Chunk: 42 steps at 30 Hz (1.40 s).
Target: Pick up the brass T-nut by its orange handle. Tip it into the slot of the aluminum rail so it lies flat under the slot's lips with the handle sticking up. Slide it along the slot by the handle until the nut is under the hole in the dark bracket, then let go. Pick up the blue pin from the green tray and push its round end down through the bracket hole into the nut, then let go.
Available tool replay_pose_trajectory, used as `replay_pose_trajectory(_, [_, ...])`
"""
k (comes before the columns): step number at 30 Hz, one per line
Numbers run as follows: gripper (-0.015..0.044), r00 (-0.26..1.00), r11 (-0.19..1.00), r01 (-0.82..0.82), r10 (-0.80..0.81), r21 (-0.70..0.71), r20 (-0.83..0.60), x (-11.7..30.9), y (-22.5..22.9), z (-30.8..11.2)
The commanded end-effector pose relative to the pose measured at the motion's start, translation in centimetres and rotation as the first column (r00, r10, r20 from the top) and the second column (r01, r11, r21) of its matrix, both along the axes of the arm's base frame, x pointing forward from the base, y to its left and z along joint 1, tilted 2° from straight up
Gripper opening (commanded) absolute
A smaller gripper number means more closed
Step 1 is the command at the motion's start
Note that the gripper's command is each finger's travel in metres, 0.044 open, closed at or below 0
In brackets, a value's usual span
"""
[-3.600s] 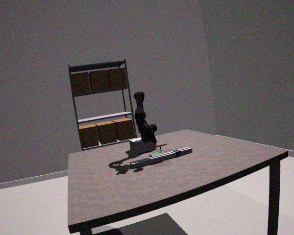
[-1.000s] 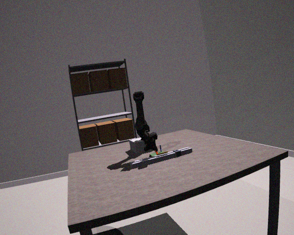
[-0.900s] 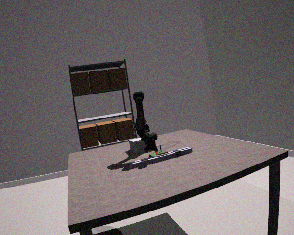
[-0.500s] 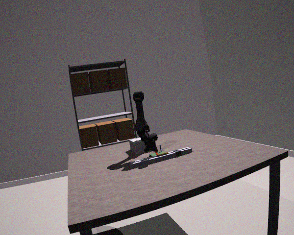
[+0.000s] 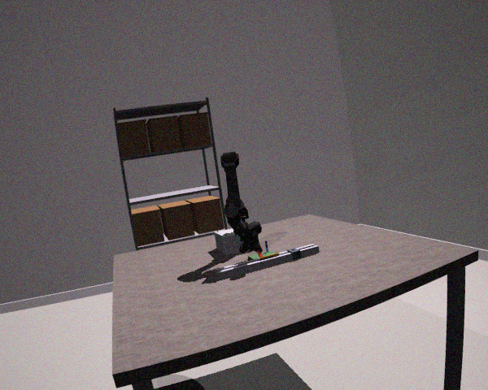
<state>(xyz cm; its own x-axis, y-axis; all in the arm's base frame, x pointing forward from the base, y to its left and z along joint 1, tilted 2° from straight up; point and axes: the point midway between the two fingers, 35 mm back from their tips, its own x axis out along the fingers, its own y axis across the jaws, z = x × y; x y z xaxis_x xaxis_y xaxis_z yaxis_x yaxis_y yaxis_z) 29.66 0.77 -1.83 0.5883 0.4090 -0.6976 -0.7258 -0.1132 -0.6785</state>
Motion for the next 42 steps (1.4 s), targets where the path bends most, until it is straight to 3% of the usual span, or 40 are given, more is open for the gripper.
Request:
replay_pose_trajectory(1, [-0.0150,1.000,1.000,-0.004,0.004,0.002,0.006,0.06,0.04,0.08])
replay_pose_trajectory(42, [-0.0150,0.996,1.000,-0.009,0.008,-0.010,-0.084,0.54,0.04,0.28])
